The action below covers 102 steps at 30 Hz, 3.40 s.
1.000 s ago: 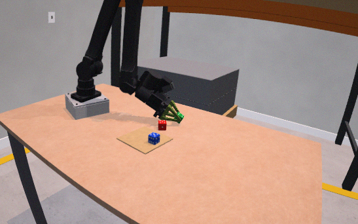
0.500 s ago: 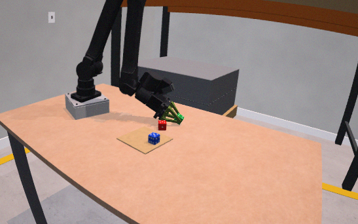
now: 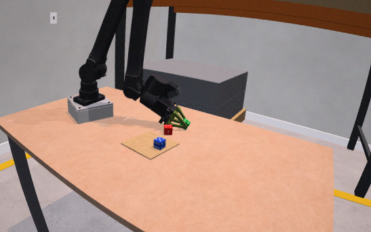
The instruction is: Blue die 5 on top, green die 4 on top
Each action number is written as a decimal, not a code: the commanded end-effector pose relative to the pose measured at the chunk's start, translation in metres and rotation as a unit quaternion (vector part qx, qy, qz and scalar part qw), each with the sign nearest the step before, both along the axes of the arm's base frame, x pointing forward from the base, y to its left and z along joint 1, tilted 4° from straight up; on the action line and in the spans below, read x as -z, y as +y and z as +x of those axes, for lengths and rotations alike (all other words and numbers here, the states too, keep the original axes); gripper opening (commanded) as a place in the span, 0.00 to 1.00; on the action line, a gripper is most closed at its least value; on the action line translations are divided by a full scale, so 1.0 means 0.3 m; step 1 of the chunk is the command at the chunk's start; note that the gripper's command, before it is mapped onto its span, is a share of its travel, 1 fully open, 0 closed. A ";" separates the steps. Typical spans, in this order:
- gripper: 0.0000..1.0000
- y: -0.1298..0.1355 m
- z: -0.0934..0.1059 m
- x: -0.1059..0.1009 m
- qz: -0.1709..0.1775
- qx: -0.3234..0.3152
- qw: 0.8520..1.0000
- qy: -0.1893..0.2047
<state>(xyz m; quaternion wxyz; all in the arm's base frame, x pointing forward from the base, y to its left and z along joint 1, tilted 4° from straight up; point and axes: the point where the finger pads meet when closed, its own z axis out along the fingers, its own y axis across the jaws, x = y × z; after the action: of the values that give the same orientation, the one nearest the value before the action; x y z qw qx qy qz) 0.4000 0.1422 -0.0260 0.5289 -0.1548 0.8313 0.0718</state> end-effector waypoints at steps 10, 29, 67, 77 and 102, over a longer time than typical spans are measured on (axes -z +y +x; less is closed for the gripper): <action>0.26 -0.013 0.029 -0.021 0.002 0.004 1.000 -0.019; 0.26 -0.013 0.029 -0.021 0.002 0.004 1.000 -0.019; 0.26 -0.011 0.033 -0.019 0.002 0.004 1.000 -0.021; 0.26 -0.011 0.033 -0.019 0.002 0.004 1.000 -0.021; 0.41 -0.012 0.034 -0.019 0.002 0.004 1.000 -0.021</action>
<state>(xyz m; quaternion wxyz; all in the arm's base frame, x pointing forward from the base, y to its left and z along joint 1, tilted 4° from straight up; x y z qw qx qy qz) 0.3999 0.1420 -0.0270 0.5290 -0.1552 0.8312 0.0717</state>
